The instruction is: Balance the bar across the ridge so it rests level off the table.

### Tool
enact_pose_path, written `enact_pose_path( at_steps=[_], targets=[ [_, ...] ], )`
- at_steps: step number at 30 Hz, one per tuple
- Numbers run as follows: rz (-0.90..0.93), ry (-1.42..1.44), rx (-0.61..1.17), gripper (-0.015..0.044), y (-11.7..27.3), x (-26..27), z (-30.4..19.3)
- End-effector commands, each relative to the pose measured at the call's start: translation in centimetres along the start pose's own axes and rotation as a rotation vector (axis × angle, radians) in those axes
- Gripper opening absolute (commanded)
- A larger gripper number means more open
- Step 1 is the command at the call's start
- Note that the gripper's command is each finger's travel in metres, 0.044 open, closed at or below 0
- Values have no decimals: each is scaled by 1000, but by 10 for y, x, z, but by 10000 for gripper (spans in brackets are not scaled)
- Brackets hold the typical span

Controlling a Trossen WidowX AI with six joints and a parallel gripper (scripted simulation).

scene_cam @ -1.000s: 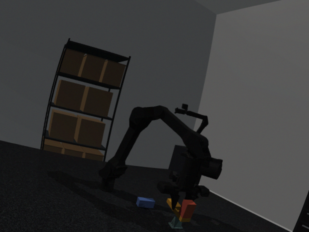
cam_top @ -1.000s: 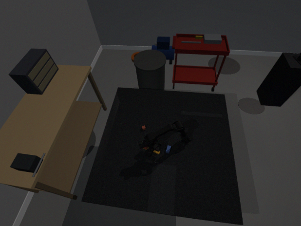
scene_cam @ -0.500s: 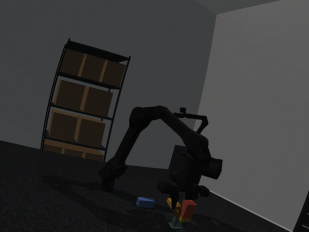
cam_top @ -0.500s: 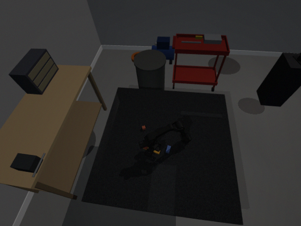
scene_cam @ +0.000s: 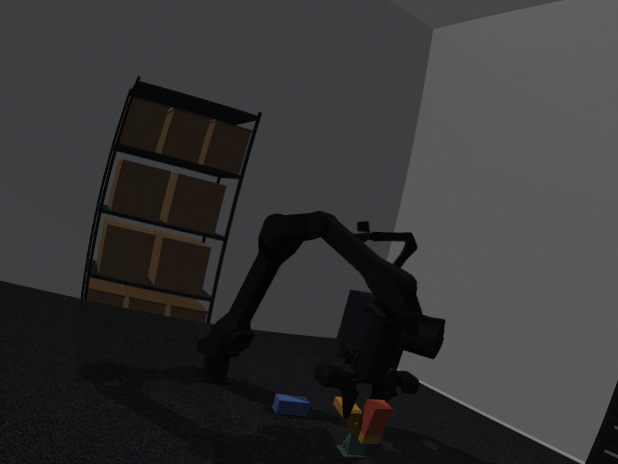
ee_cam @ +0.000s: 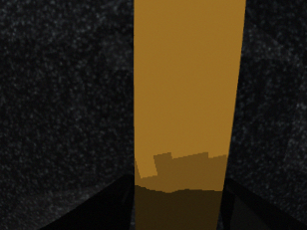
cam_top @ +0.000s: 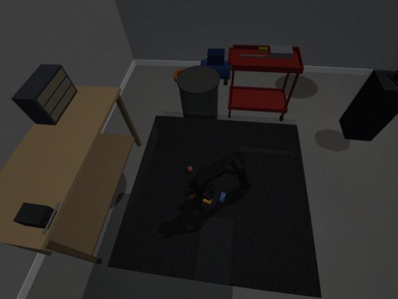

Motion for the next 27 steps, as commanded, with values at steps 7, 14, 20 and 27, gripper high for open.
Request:
enact_pose_path(
  at_steps=[7, 14, 20, 27],
  targets=[
    [0, 0, 0, 185, 0, 0, 0],
    [0, 0, 0, 290, 0, 0, 0],
    [0, 0, 0, 440, 0, 0, 0],
    [-1, 0, 0, 440, 39, -4, -3]
  ],
)
Point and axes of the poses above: the point midway between the two fingers, 35 mm back from their tips, its own y axis back along the fingers, its own x axis across the jaws, z = x × y, the point moved 6 cm from there along y, back along the fingers, and after that the axes turned 9 degrees about -y, right-handed, at the moved point
